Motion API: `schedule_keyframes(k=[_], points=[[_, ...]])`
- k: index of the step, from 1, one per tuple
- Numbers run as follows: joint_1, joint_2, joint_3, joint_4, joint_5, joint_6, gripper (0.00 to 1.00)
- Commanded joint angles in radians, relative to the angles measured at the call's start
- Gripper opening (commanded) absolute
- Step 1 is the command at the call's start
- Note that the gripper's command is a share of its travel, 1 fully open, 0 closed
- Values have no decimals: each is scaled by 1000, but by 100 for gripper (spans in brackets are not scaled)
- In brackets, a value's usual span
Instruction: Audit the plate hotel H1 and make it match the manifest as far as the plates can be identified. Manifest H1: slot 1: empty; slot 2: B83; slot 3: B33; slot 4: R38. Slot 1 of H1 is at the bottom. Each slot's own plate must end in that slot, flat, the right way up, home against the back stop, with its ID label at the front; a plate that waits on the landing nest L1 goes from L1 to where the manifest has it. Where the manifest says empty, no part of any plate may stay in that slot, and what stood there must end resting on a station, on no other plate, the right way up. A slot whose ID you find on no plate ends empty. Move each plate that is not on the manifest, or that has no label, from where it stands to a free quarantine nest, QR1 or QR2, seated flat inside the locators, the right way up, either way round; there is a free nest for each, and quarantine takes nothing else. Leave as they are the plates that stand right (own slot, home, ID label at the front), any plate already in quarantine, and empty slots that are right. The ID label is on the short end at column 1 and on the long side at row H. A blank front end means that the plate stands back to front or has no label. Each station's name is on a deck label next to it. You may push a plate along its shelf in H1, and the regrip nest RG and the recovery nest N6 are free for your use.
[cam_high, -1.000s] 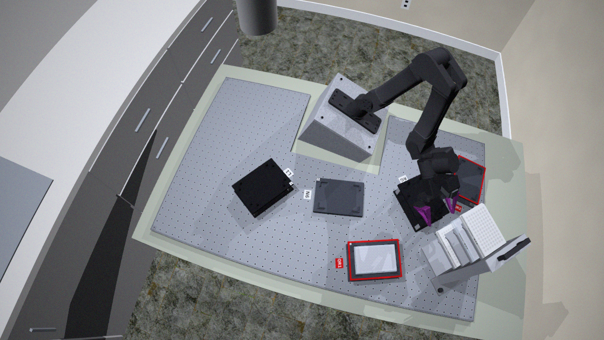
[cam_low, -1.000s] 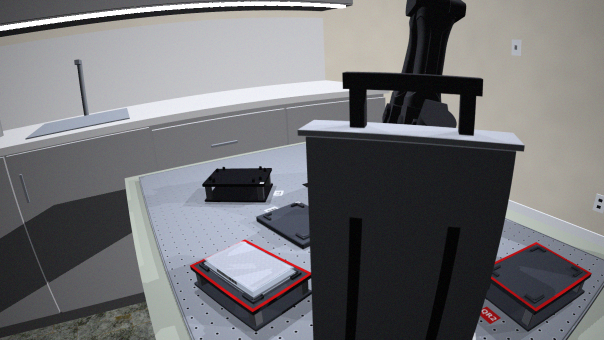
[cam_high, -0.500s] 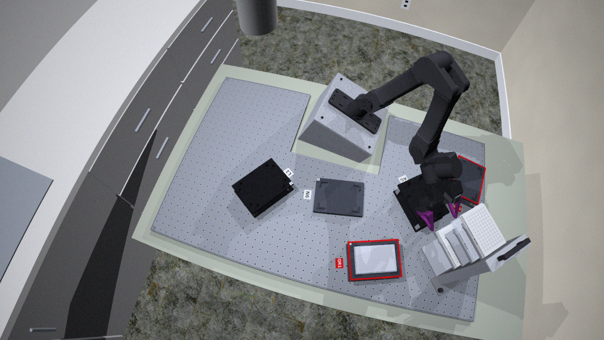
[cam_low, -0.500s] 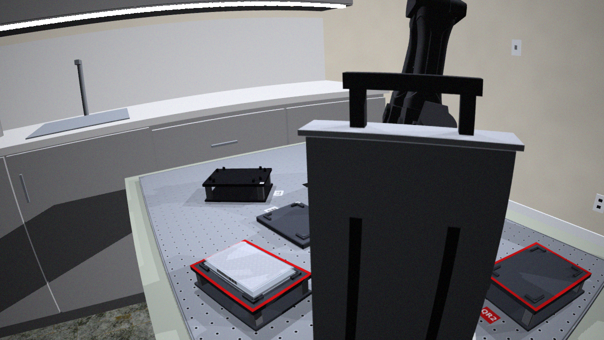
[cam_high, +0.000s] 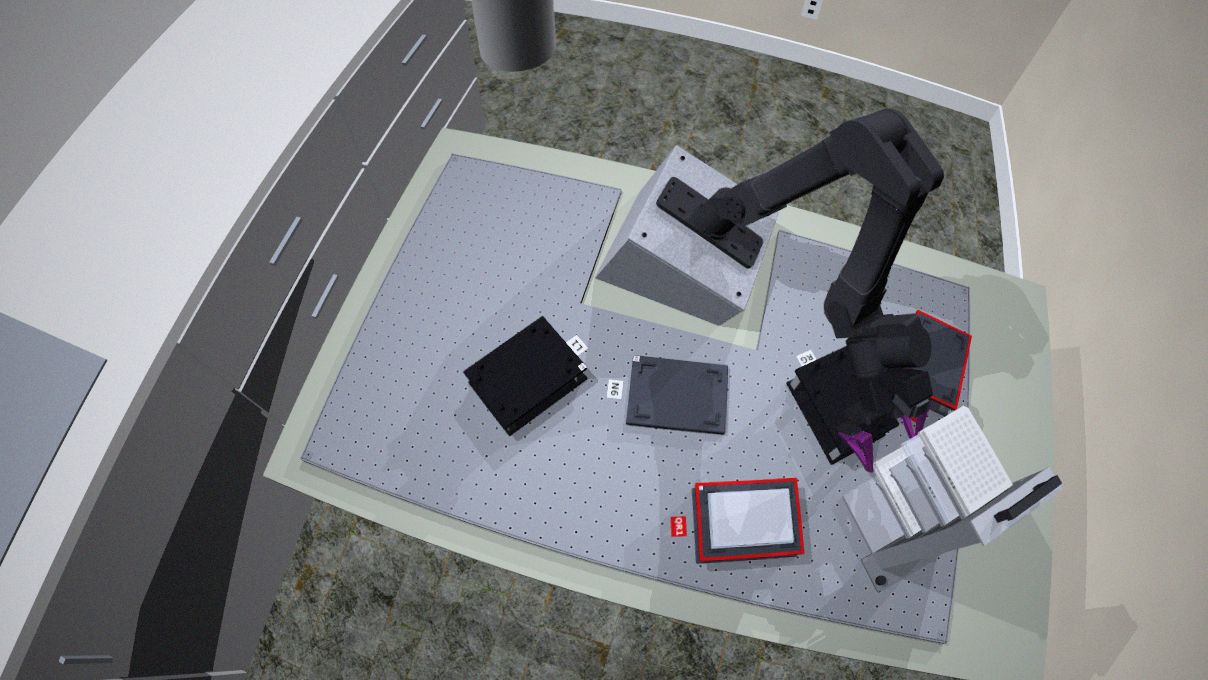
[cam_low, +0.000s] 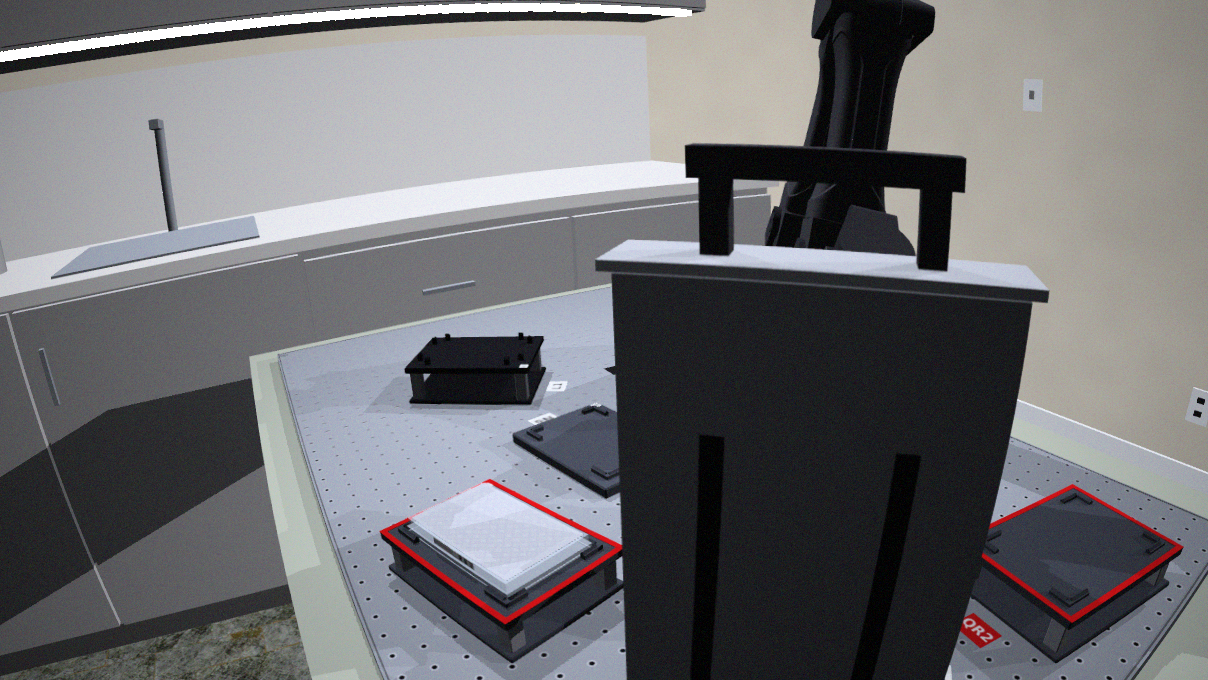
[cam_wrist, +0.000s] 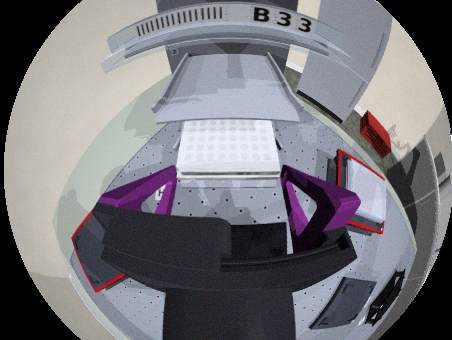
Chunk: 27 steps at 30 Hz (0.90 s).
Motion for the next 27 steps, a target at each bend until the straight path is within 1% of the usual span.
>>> schedule_keyframes(k=[1, 3, 4, 11, 12, 27], points=[[-15, 13, 43, -12, -3, -10, 100], [-10, -9, 42, 3, -2, -10, 100], [-4, -3, 24, 0, -1, -4, 100], [-4, -3, 24, 0, -1, -4, 100], [-4, -3, 24, 0, -1, -4, 86], [-4, -3, 24, 0, -1, -4, 86]])
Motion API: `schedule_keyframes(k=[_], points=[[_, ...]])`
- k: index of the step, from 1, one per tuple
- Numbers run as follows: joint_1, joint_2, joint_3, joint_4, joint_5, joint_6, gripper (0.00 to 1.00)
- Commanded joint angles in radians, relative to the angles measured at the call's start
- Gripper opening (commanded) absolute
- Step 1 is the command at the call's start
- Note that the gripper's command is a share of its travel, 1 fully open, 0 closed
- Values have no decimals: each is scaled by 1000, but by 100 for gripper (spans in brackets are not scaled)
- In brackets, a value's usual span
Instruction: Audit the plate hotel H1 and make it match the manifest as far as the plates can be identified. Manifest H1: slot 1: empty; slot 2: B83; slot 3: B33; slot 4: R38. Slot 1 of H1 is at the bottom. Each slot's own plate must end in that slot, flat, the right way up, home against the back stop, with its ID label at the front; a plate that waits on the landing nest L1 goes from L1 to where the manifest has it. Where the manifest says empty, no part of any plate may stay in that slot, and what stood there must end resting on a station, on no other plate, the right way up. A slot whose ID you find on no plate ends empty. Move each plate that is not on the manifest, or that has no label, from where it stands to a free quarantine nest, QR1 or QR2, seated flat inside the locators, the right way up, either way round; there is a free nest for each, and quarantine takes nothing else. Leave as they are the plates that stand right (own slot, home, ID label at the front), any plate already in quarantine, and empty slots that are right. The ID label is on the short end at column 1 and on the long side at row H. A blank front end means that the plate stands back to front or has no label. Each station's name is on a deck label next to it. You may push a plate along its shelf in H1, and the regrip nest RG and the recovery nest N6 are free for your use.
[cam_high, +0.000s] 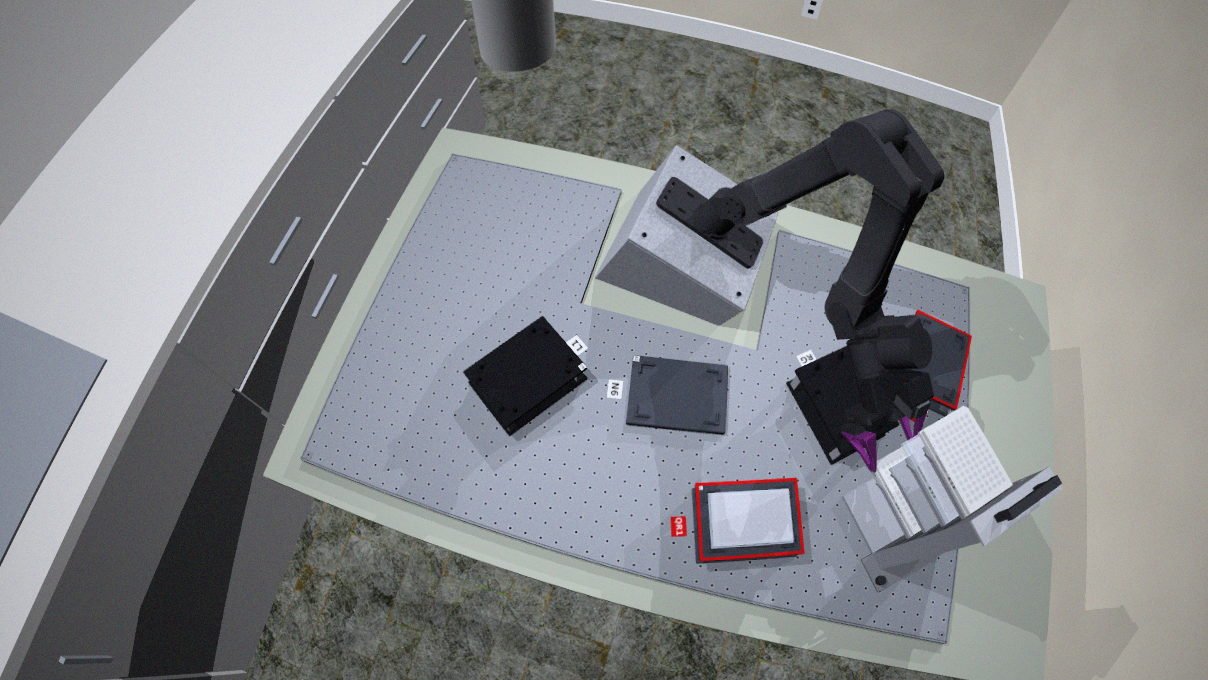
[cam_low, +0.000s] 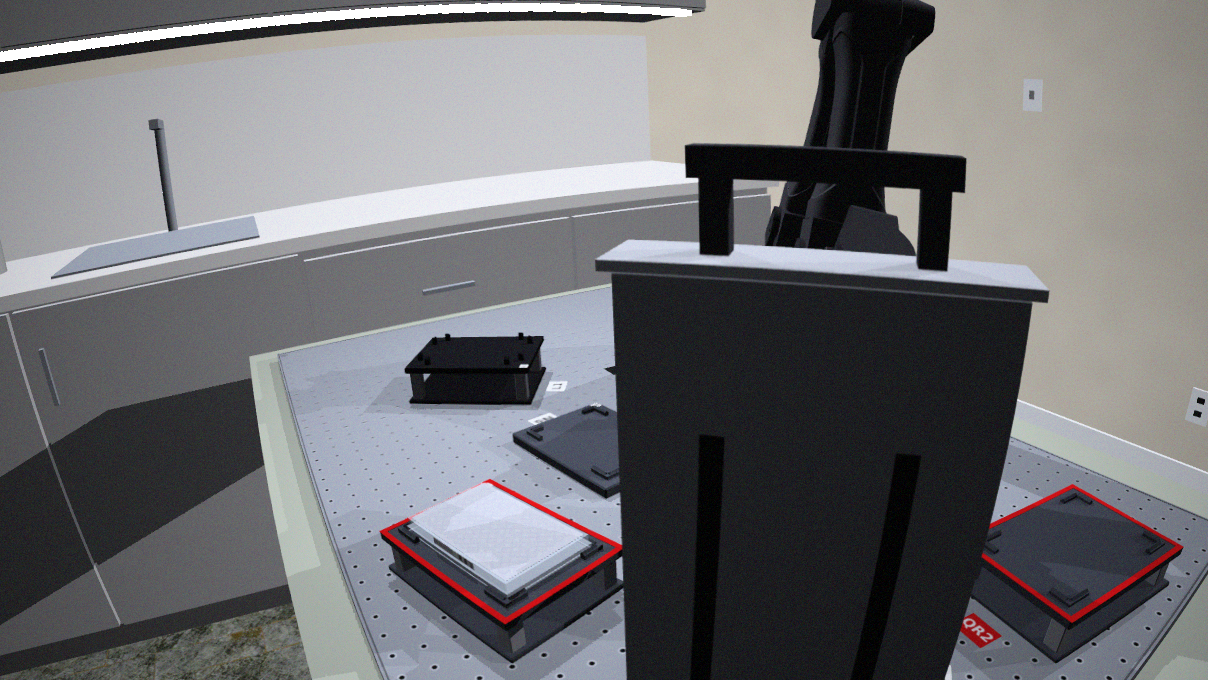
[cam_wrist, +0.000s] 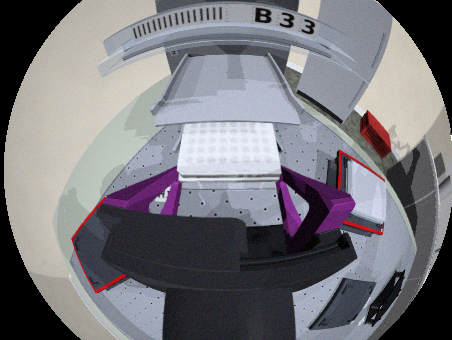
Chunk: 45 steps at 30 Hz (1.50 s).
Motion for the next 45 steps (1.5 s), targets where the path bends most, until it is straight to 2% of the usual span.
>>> schedule_keyframes(k=[1, 8, 9, 14, 36, 37, 39, 45], points=[[-3, -7, 14, 7, 0, -3, 86], [-3, -7, 14, 7, 0, -3, 86], [-9, -22, 32, 9, 0, -9, 86], [-14, -35, 33, -13, -3, -10, 86], [-14, -35, 33, -13, -2, -10, 86], [-10, -37, 28, -8, 0, -9, 86], [-3, -40, -22, 19, 4, -8, 86], [9, -57, -56, 36, 12, -4, 86]])
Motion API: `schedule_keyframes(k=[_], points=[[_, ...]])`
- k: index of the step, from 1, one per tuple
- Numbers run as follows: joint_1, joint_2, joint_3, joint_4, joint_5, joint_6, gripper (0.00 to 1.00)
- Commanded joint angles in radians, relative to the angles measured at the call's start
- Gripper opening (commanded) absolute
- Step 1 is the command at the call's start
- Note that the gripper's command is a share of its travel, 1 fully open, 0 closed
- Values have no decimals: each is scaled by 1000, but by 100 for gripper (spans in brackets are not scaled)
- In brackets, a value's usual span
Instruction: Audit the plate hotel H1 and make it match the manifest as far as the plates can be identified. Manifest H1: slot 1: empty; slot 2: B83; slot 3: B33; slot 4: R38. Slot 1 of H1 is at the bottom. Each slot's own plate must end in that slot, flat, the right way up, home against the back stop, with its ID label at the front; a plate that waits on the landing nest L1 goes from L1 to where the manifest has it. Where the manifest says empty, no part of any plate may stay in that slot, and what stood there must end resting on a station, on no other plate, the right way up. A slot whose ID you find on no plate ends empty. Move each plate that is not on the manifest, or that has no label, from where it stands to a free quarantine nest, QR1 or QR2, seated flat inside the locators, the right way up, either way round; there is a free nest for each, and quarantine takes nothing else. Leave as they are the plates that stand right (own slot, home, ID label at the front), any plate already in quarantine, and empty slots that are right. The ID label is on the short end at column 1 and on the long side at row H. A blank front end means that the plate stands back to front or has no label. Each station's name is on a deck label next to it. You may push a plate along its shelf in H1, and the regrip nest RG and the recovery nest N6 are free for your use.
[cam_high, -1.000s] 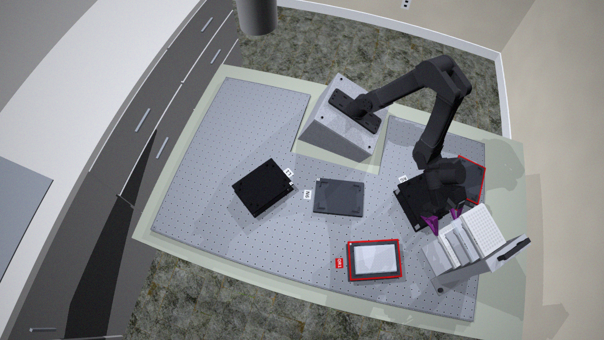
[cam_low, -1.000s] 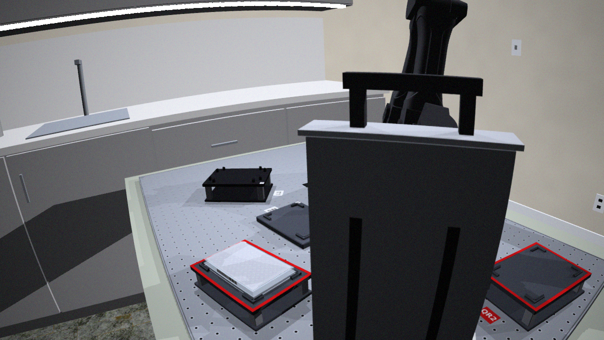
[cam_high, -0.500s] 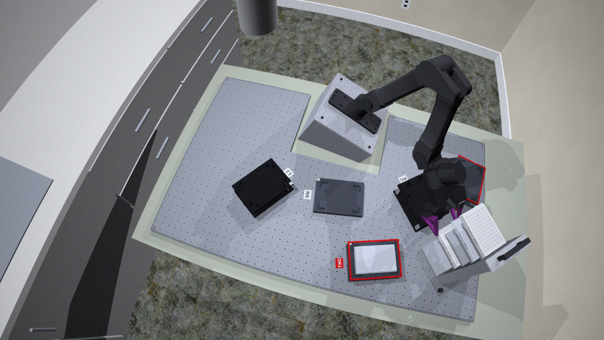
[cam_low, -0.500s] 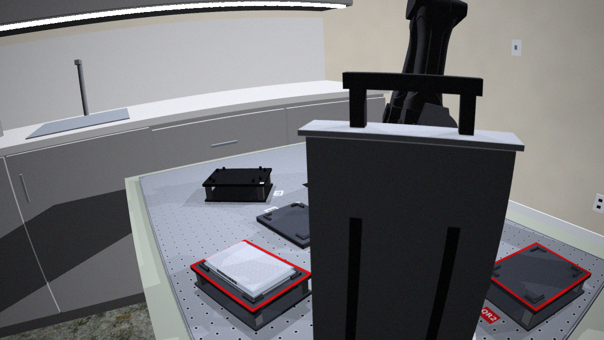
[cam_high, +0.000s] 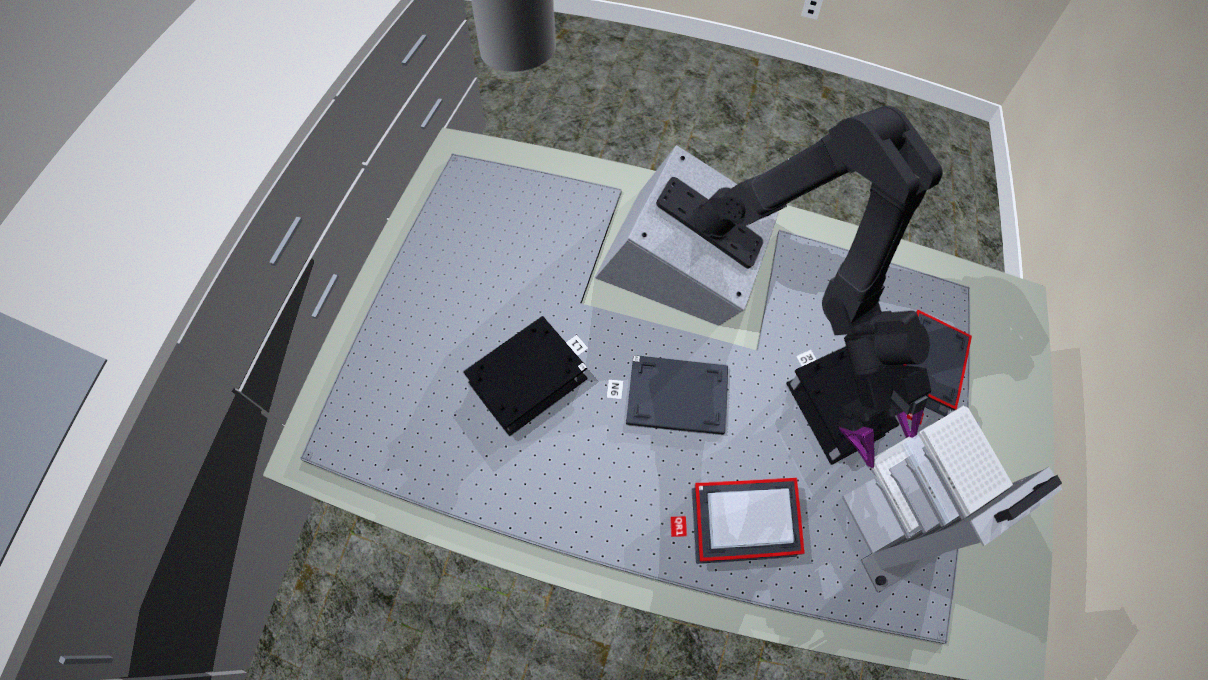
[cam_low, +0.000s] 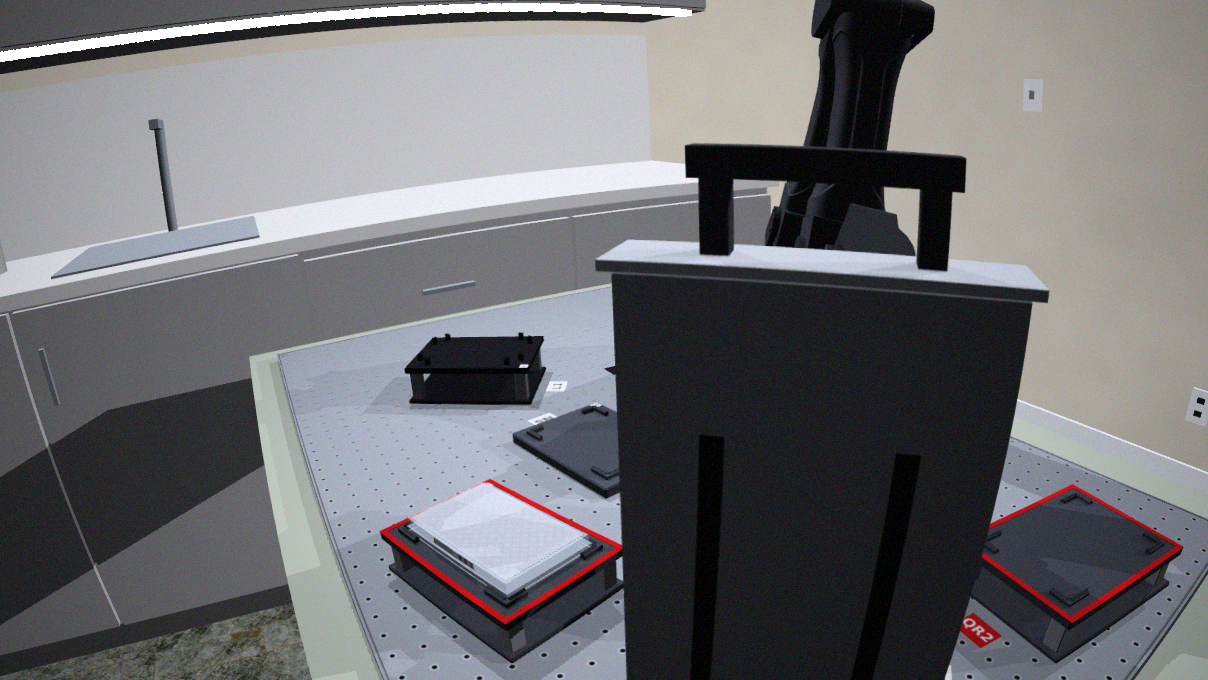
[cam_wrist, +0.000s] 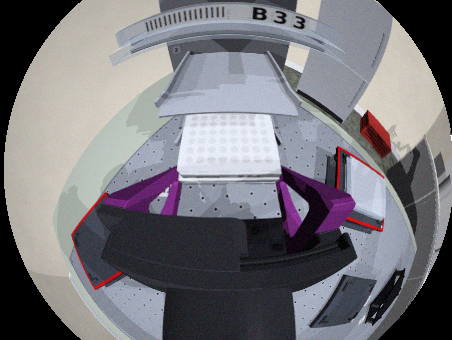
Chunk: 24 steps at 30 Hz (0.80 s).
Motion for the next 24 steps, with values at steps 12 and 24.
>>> schedule_keyframes(k=[12, 24], points=[[13, -69, -80, 49, 19, 4, 86], [22, -99, -135, 73, 29, 8, 86]])
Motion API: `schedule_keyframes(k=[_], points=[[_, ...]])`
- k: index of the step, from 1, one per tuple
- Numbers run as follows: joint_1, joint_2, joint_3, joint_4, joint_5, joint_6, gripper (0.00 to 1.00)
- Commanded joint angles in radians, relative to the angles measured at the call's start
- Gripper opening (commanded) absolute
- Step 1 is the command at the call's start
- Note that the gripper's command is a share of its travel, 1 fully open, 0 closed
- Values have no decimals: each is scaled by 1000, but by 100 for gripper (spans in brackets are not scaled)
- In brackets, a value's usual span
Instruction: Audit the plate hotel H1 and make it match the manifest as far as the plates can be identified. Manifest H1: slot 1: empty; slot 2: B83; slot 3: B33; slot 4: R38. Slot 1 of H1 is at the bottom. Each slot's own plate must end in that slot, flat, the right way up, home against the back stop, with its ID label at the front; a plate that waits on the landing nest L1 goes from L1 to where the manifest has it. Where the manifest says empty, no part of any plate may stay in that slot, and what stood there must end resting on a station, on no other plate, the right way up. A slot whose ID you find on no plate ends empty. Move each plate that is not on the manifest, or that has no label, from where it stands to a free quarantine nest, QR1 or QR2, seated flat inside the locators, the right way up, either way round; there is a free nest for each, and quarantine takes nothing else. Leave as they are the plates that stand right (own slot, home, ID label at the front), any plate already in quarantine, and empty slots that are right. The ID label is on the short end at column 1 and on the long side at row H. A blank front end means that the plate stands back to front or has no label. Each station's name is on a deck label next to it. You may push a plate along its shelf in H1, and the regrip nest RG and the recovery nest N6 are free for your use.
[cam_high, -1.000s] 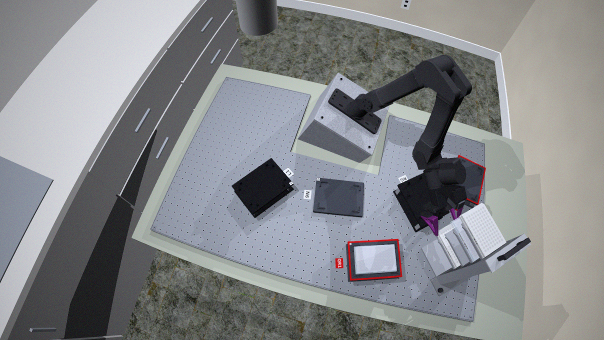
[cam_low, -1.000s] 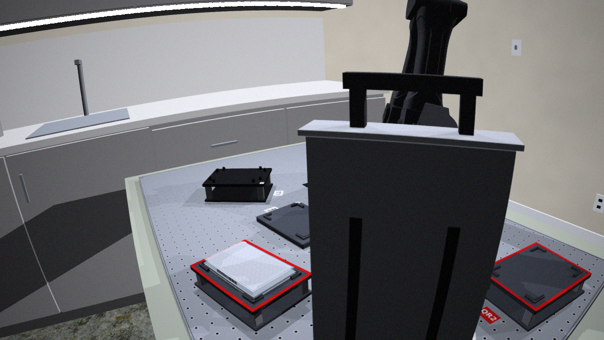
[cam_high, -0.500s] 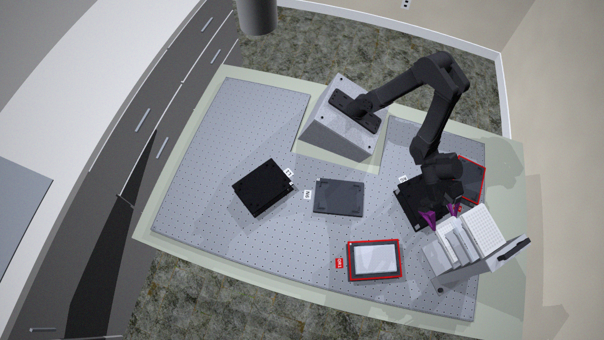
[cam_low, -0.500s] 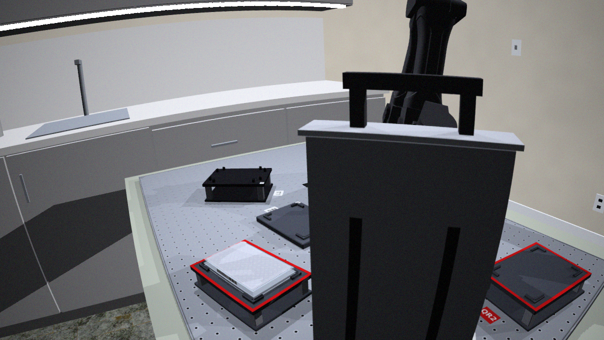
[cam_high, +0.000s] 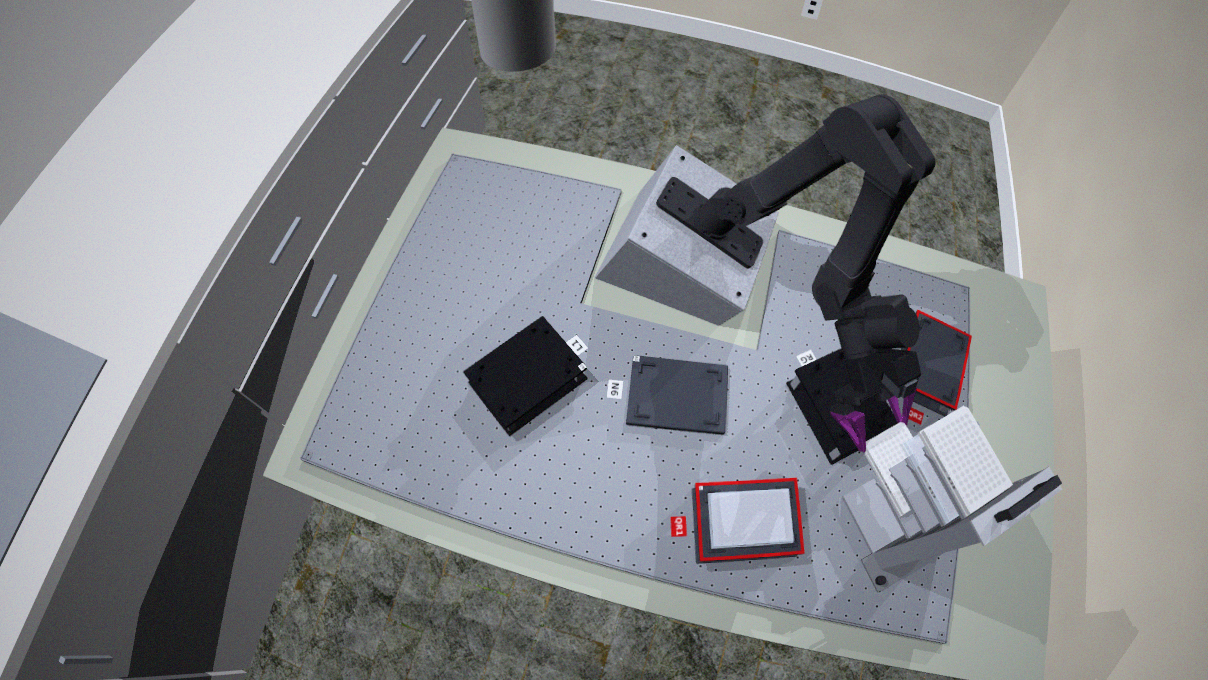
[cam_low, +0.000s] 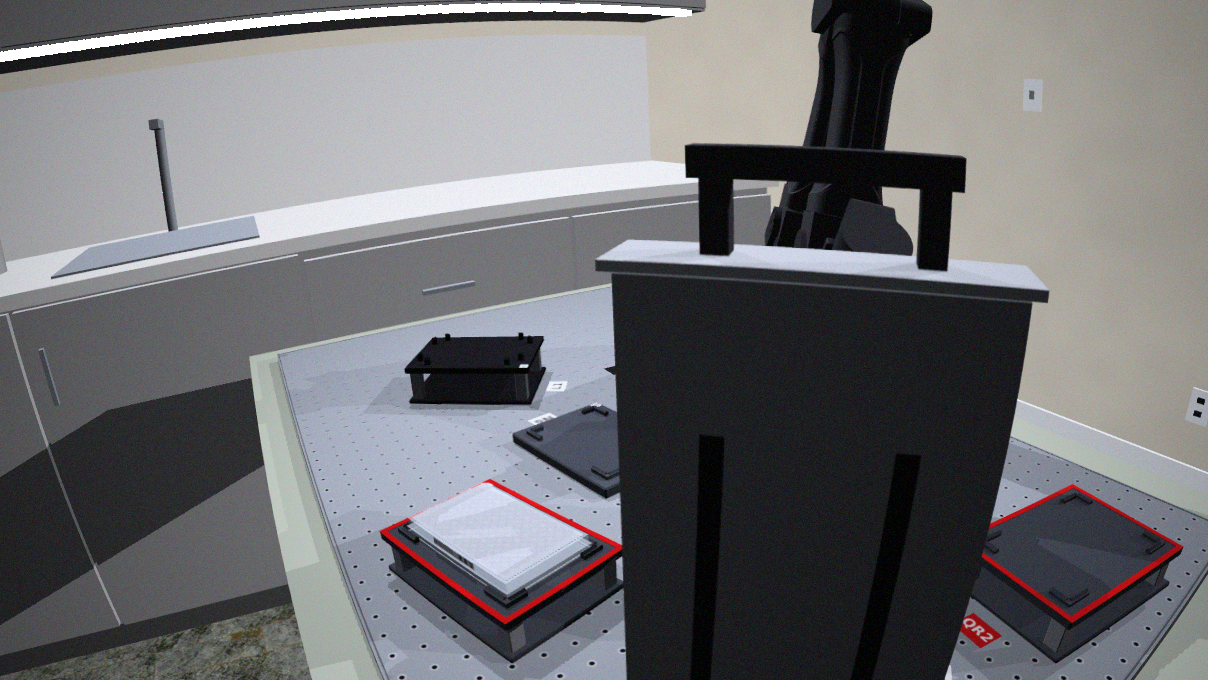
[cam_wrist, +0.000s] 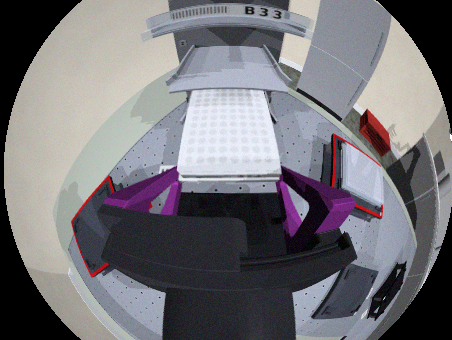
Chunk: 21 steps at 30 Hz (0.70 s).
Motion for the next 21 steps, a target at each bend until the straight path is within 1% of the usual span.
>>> schedule_keyframes(k=[1, 13, 15, 21], points=[[8, -40, -27, 26, 15, 7, 86], [21, -75, -91, 55, 28, 10, 86], [21, -75, -91, 55, 28, 10, 86], [27, -93, -123, 69, 35, 12, 86]])
